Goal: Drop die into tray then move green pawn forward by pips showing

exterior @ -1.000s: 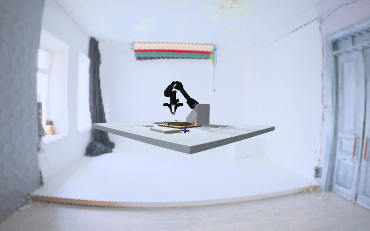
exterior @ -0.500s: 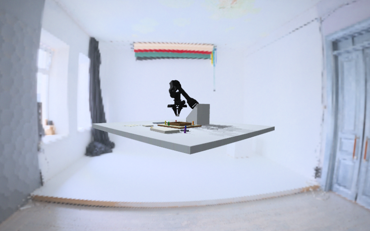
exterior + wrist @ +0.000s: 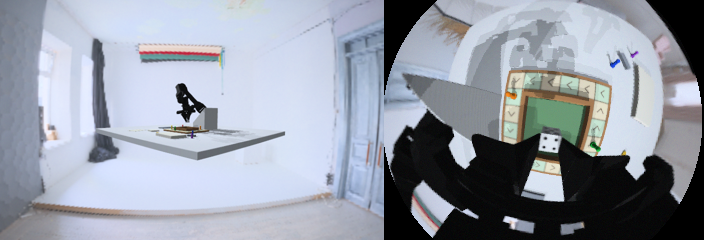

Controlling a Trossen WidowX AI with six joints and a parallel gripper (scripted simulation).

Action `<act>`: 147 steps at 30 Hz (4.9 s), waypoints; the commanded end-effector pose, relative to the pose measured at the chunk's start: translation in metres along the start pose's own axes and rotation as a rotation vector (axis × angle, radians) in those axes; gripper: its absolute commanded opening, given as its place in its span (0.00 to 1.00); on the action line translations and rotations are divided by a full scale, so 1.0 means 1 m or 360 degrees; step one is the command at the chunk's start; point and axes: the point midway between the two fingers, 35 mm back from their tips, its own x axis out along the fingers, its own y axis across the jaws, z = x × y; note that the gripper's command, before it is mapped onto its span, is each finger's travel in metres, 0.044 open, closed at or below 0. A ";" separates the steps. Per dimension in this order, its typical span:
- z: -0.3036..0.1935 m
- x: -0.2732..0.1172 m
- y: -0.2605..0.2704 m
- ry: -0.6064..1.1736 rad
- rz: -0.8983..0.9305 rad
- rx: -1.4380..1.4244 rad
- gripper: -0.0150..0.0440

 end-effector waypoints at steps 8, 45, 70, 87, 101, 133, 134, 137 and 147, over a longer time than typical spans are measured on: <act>0.002 0.009 0.007 -0.0539 0.0093 -0.0021 0.25; -0.023 -0.022 -0.003 -0.1144 -0.0090 -0.0025 0.30; 0.001 -0.022 -0.002 0.0169 -0.0076 0.0004 1.00; -0.010 -0.014 -0.070 0.0079 -0.0136 0.1683 0.59; -0.023 -0.003 -0.117 0.0056 -0.0249 0.2847 0.59; -0.029 0.035 -0.120 0.0057 -0.0250 0.2847 0.59; -0.029 0.037 -0.121 0.0057 -0.0251 0.2847 0.59; -0.030 0.042 -0.121 0.0057 -0.0251 0.2847 0.59; -0.031 0.052 -0.121 0.0059 -0.0252 0.2847 0.50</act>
